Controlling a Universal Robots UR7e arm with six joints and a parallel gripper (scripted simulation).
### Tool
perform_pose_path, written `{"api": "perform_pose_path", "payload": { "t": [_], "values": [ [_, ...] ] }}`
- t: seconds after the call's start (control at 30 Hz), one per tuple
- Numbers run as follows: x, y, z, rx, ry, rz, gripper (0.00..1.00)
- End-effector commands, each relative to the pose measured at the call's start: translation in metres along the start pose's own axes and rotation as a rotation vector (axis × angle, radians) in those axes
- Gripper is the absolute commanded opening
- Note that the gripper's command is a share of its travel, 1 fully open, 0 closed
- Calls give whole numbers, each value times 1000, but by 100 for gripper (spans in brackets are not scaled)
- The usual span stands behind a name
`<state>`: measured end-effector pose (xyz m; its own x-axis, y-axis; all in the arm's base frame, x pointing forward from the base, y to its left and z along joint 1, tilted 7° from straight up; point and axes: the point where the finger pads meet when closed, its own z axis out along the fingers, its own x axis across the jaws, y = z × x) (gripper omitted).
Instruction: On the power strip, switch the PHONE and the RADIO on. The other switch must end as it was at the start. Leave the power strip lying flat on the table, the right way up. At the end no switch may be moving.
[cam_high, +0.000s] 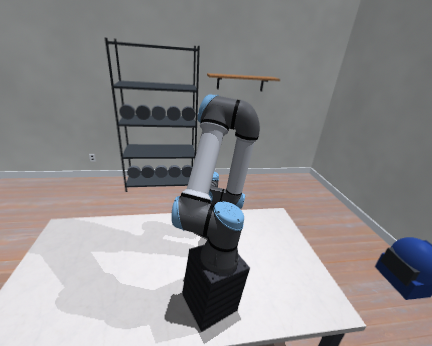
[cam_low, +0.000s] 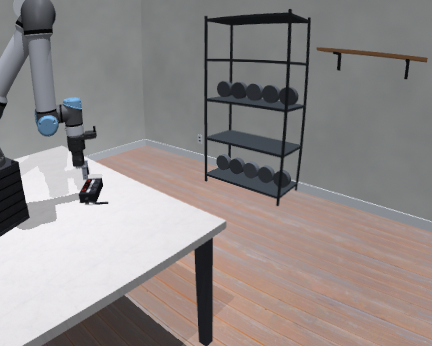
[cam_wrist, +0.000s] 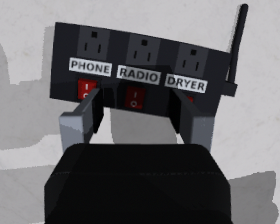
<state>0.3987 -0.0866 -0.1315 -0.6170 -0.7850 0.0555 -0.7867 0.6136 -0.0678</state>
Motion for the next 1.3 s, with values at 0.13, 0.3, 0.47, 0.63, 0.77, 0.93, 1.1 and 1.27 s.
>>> {"api": "perform_pose_path", "payload": {
  "t": [0.13, 0.3, 0.47, 0.63, 0.77, 0.93, 1.1, 1.27],
  "values": [
    [0, 0, 0, 1, 0, 0, 100],
    [0, 0, 0, 1, 0, 0, 100],
    [0, 0, 0, 1, 0, 0, 100],
    [0, 0, 0, 1, 0, 0, 100],
    [0, 0, 0, 1, 0, 0, 100],
    [0, -1, -1, 2, 0, -7, 100],
    [2, -9, -13, 6, 3, -94, 100],
    [4, -17, -27, 10, 6, -194, 100]
  ]
}}
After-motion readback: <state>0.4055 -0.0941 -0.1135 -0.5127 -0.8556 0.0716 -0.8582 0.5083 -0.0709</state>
